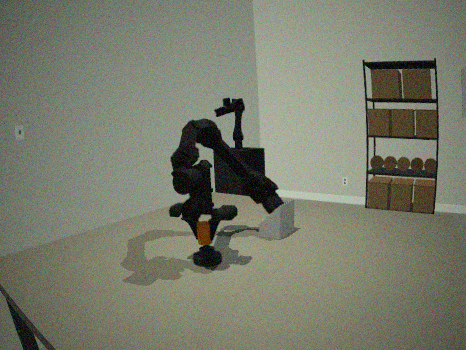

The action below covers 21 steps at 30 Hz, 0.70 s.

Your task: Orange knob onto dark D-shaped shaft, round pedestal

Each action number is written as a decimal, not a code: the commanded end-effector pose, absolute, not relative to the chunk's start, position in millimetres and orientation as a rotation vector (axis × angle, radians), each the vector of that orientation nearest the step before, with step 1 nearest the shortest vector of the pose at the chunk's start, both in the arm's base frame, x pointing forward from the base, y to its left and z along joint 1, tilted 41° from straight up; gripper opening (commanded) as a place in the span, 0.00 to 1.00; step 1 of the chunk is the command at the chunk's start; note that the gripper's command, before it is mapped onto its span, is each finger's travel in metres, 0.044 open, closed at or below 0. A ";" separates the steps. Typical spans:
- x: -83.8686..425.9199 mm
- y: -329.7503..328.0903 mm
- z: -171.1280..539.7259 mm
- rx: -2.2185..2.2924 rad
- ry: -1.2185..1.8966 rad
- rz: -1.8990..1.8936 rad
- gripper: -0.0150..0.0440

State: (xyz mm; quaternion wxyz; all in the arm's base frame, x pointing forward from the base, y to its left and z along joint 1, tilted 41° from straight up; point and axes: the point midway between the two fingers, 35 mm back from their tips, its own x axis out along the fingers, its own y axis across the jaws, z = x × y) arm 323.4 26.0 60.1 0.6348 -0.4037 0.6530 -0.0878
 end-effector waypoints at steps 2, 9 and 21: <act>325.8 25.8 60.6 -0.924 1.485 -0.202 0.25; 326.2 26.5 61.4 -0.924 1.485 -0.202 0.25; 322.0 30.0 64.1 -1.083 1.524 -0.054 0.25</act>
